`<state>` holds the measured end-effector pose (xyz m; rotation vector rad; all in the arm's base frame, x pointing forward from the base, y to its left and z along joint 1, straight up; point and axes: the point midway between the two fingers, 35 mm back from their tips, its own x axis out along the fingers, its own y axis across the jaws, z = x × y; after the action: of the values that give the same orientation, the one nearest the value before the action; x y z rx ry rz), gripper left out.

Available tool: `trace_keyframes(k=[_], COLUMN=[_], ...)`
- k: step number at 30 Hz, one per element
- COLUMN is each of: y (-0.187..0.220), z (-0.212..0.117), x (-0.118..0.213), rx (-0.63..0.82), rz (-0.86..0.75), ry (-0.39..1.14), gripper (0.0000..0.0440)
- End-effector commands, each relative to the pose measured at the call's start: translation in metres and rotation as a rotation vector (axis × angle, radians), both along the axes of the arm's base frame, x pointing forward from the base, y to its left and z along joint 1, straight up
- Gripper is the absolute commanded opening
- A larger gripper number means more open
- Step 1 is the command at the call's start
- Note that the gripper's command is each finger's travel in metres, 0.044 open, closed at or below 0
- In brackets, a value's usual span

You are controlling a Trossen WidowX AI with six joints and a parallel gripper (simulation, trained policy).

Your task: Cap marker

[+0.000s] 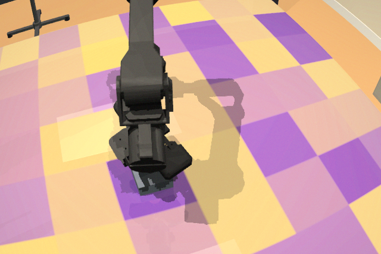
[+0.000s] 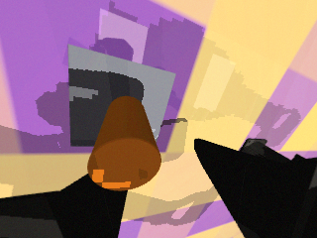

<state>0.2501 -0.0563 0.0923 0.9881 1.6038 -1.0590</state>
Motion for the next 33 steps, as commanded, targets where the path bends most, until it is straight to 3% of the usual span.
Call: trace_keyframes(k=[1,4,8,33], y=[0.001,0.001,0.001,-0.009], z=[-0.002,-0.002,0.000,0.056], x=[-0.007,-0.007,-0.007,0.005], rx=[0.012,0.013,0.013,-0.037], rz=[-0.001,-0.003,-0.006,-0.026], ry=[0.015,0.004,-0.018,-0.199], gripper=[0.0303,0.0345,0.0440,0.0425])
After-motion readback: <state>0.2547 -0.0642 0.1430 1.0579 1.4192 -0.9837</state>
